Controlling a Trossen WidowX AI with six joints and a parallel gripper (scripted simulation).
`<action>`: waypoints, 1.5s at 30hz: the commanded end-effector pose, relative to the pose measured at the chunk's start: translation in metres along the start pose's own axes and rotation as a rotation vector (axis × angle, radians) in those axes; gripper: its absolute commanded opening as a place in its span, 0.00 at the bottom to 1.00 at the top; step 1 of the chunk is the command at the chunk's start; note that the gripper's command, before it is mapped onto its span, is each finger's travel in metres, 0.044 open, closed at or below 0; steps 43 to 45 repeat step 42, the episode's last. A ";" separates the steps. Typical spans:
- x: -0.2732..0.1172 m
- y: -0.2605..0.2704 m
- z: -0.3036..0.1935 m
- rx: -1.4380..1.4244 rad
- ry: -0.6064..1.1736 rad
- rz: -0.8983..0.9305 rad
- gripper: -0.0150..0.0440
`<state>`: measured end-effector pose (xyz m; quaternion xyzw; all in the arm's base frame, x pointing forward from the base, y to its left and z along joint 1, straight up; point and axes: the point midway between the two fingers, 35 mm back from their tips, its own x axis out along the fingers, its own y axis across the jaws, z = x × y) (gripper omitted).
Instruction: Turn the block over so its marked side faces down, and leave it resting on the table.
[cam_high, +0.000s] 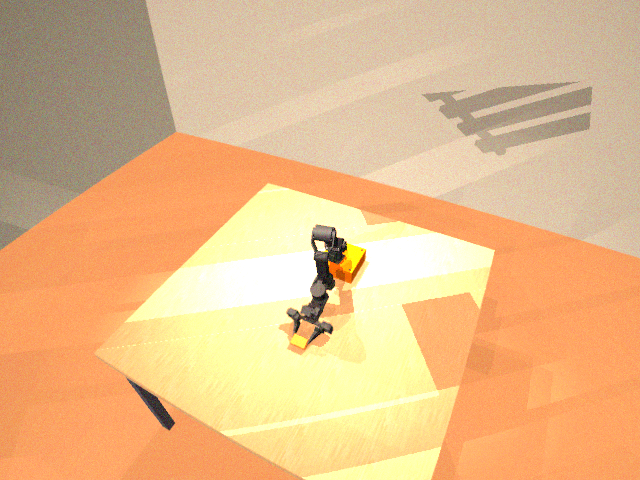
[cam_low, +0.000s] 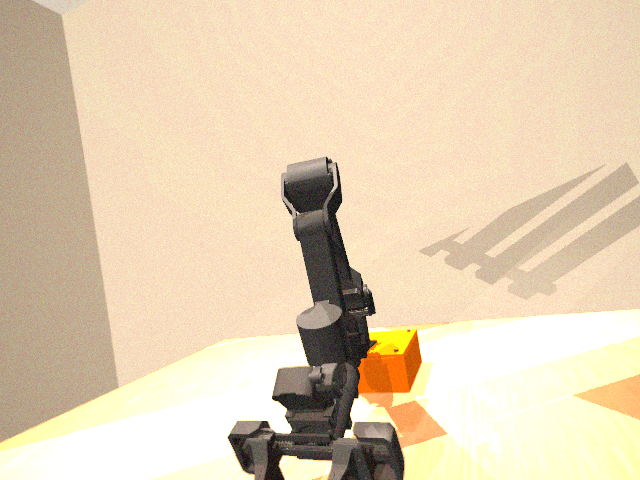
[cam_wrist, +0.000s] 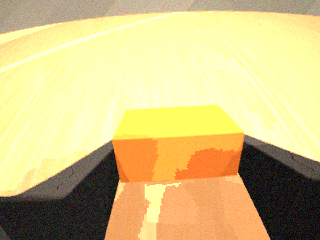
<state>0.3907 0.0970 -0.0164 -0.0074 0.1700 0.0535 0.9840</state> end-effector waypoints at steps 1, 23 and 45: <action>0.000 0.000 0.001 -0.003 -0.005 -0.003 0.52; 0.000 0.000 0.001 -0.003 -0.005 -0.003 1.00; 0.000 0.000 0.001 -0.003 -0.005 -0.003 1.00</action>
